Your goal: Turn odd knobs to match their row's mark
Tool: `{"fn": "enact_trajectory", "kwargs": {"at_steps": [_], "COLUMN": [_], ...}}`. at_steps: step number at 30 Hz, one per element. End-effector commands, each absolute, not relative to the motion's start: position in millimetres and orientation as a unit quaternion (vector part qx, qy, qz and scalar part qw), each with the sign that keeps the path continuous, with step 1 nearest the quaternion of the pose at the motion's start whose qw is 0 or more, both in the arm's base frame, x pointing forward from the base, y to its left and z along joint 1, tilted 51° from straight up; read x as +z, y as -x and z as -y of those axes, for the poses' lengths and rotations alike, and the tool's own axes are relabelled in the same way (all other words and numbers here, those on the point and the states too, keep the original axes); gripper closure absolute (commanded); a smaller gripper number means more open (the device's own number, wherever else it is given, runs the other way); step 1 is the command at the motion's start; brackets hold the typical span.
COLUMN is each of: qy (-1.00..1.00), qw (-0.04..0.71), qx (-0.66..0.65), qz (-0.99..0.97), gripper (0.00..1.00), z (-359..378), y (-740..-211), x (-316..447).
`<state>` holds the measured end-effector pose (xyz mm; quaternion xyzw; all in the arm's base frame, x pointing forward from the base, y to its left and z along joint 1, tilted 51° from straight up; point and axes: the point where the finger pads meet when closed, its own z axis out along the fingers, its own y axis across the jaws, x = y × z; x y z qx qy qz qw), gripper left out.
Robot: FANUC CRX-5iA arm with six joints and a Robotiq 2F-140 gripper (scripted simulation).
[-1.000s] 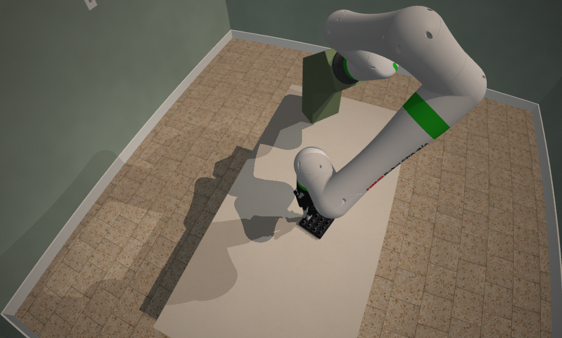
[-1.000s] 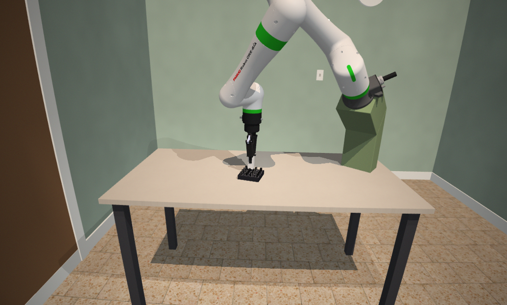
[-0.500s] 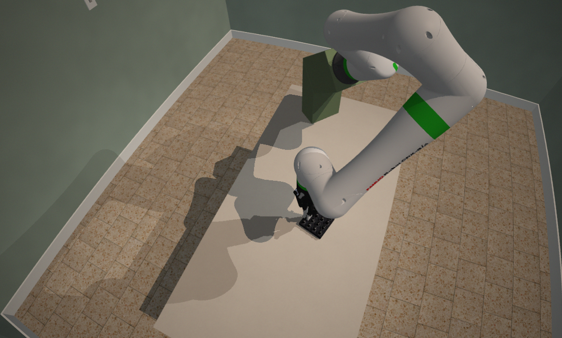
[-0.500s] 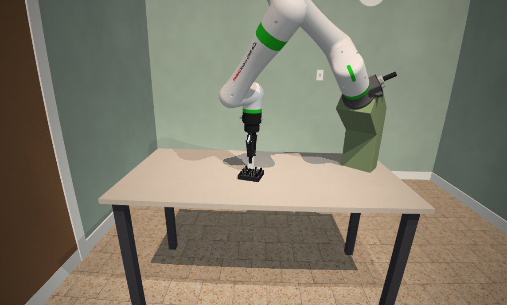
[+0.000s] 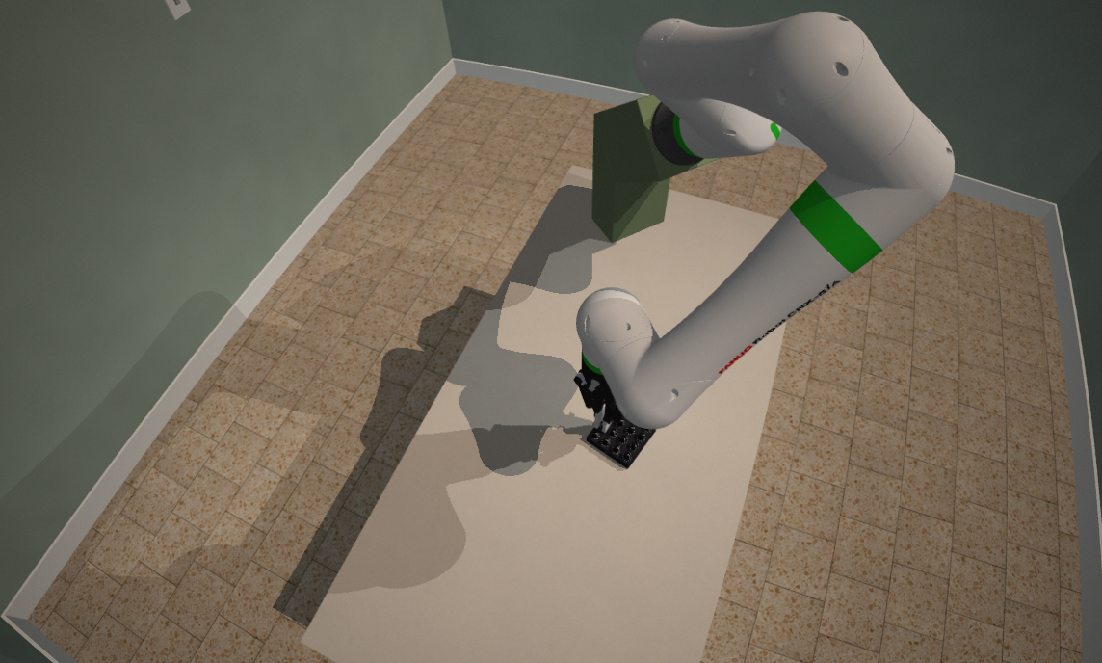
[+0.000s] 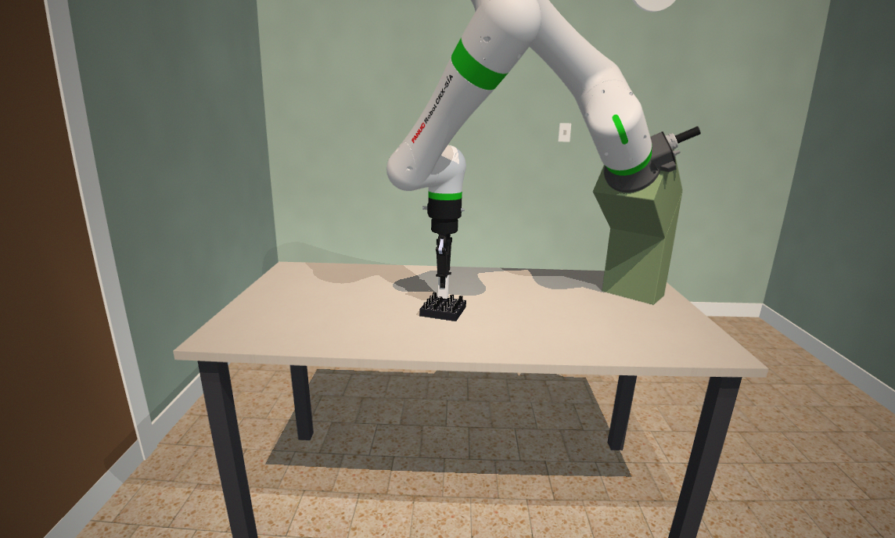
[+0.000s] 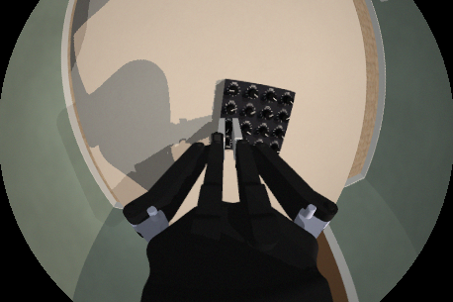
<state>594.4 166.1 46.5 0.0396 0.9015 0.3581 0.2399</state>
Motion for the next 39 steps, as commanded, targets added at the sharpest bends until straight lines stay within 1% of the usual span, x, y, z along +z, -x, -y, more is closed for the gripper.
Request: {"fn": "enact_trajectory", "kwargs": {"at_steps": [1,13,39], "qy": [-0.020,0.066,0.338], "qw": [0.248,0.280,0.367], "qx": [0.353,0.328,0.226], "qz": [-0.902,-0.900,-0.836], "gripper": [0.95,0.95,0.95], "z": [-165.9,-165.9,-165.9], "y": [-594.5,-594.5,-594.5], "x": [46.6,46.6,46.6]}}
